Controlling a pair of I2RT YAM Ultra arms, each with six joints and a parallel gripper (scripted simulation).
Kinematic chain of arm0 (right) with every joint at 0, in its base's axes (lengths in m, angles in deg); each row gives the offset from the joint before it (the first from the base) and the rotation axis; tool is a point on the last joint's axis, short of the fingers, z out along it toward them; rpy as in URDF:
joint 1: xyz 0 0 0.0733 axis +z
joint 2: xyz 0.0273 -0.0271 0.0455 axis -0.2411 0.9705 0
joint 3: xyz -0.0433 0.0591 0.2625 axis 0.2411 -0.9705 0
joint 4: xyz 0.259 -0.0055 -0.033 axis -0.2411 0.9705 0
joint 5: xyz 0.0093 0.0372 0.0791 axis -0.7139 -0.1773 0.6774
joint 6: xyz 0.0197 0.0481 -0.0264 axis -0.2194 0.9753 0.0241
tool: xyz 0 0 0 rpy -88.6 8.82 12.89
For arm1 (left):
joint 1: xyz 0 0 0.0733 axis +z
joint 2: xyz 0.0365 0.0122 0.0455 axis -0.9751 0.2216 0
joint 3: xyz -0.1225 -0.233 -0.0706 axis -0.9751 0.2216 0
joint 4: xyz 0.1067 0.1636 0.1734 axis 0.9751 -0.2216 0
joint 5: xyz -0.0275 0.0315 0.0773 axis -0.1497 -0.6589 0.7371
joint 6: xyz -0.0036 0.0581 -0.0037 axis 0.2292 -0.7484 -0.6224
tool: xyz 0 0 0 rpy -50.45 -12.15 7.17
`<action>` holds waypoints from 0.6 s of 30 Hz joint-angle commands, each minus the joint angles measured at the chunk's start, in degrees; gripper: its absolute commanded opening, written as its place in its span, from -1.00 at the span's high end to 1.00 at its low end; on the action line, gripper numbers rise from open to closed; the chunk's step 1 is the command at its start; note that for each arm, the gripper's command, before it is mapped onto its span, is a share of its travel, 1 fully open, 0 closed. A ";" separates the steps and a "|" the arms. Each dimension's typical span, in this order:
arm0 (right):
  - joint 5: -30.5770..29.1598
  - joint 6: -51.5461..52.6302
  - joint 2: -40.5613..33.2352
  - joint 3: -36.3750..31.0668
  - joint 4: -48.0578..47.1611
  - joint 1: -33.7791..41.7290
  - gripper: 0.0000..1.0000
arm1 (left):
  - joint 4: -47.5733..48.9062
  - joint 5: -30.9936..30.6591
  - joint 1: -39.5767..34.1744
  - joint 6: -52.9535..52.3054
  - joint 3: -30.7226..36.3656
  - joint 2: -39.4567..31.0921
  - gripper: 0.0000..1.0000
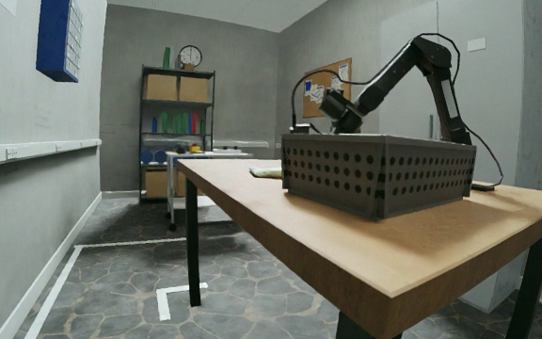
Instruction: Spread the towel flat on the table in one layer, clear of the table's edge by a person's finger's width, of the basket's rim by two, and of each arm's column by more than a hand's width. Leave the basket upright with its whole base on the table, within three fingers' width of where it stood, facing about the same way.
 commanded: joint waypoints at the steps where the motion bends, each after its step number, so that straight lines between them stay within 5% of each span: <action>1: 0.11 0.24 -1.40 2.68 1.47 0.70 0.34 | -1.87 0.15 -0.15 -0.08 -1.76 -2.38 0.34; 2: 0.13 0.22 -1.95 3.87 3.16 0.67 -0.08 | -3.24 0.15 -0.15 -0.09 -2.36 -3.21 -0.08; 6: 0.12 0.23 -2.14 3.98 3.50 0.68 -0.08 | -3.35 0.15 -0.15 -0.08 -2.40 -3.26 -0.08; 7: 0.12 0.22 -2.52 4.62 4.52 0.68 -0.28 | -4.06 0.15 -0.15 -0.08 -2.71 -3.66 -0.28; 18: 0.15 0.17 -5.91 14.90 17.98 0.62 -0.28 | -14.85 0.14 -0.15 -0.09 -8.89 -8.47 -0.28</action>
